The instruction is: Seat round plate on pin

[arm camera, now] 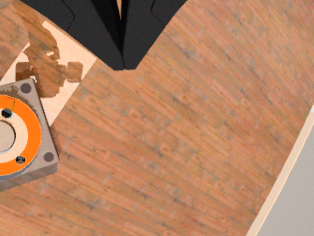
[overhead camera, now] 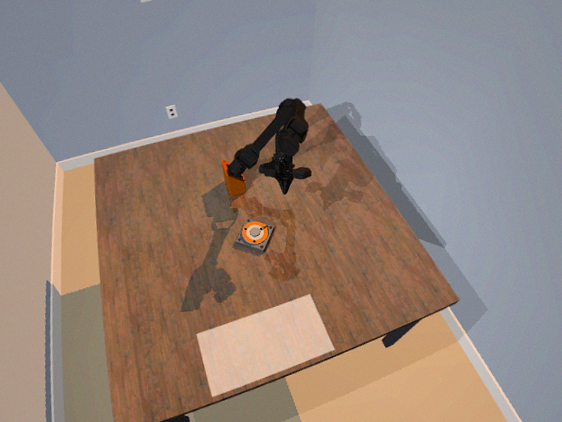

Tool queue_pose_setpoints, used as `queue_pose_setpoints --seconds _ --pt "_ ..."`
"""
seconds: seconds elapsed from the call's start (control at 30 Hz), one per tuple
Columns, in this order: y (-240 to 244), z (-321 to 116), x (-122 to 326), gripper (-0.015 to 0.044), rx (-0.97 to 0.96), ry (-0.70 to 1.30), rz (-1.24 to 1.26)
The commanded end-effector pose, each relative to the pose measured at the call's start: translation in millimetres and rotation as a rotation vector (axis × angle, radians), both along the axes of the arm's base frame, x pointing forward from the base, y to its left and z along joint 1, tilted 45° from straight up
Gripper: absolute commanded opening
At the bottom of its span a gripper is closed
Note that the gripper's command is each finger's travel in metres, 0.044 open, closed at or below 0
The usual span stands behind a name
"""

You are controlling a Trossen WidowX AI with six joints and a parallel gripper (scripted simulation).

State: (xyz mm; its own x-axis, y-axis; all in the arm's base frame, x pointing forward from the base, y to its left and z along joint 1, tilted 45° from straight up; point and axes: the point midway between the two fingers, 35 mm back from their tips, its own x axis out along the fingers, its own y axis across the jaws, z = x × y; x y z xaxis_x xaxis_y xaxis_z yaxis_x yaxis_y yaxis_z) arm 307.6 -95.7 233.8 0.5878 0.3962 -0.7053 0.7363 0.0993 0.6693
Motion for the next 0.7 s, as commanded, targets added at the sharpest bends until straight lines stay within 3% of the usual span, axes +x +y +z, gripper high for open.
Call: queue_pose_setpoints --seconds 0.0,0.37,0.67 --pt "24.8 -64.9 12.7 0.0000 -0.124 -0.013 0.392" --pt "70.3 -158.2 8.9 0.0000 -0.166 -0.169 0.970" --pt "82.7 -178.3 0.9 0.0000 -0.158 -0.224 1.094"
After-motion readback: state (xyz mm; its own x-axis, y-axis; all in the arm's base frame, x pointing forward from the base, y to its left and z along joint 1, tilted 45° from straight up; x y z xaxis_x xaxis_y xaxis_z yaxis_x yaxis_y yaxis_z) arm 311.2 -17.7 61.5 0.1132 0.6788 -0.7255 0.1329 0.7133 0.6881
